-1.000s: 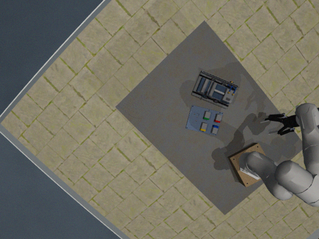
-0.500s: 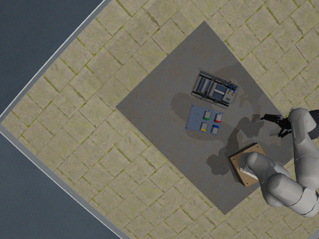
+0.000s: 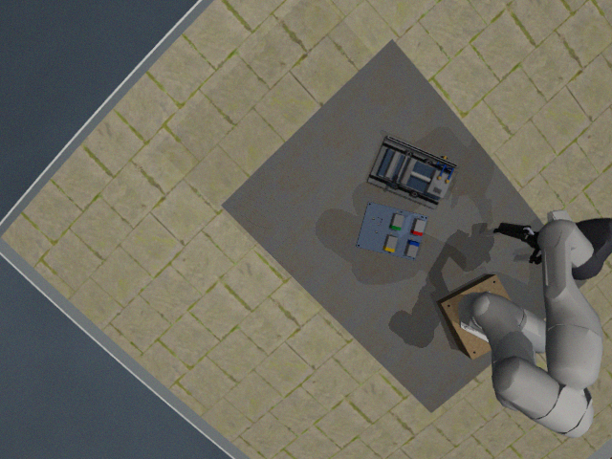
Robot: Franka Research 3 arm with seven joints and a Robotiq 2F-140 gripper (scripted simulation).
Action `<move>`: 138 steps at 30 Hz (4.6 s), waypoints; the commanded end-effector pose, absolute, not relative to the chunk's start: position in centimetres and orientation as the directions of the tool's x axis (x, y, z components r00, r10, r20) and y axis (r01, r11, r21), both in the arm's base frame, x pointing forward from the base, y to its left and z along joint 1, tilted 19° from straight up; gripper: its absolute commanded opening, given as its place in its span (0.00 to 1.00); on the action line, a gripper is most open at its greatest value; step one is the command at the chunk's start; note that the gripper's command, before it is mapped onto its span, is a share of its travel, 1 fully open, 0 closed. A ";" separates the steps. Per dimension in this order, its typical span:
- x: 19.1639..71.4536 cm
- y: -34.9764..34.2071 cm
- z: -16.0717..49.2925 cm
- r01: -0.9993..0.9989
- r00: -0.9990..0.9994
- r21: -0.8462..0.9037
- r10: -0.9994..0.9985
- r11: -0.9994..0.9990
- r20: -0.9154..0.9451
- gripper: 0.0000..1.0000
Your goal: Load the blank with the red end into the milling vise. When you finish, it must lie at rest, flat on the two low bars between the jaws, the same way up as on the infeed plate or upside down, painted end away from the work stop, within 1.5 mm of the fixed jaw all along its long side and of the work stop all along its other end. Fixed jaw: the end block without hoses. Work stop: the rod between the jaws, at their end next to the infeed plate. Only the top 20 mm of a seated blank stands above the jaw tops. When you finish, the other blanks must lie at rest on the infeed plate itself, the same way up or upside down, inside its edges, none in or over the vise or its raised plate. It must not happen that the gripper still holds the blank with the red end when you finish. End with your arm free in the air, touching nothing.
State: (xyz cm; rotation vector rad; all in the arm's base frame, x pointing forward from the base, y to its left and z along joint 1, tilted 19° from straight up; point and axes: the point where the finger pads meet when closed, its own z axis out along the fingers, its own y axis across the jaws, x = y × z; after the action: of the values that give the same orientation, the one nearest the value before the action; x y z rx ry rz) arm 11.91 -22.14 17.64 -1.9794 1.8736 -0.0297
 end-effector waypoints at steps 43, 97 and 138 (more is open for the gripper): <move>17.8 -16.7 22.4 -0.876 0.380 -0.221 -0.897 -0.428 0.227 1.00; 26.6 -8.0 29.0 -0.872 0.388 -0.217 -0.890 -0.439 0.240 1.00; 33.4 -0.2 33.3 -0.872 0.388 -0.217 -0.890 -0.439 0.240 1.00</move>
State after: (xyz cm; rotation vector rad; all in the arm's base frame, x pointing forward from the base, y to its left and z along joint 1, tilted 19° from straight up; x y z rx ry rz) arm 33.29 -0.42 33.41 -2.5919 1.6078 -0.5076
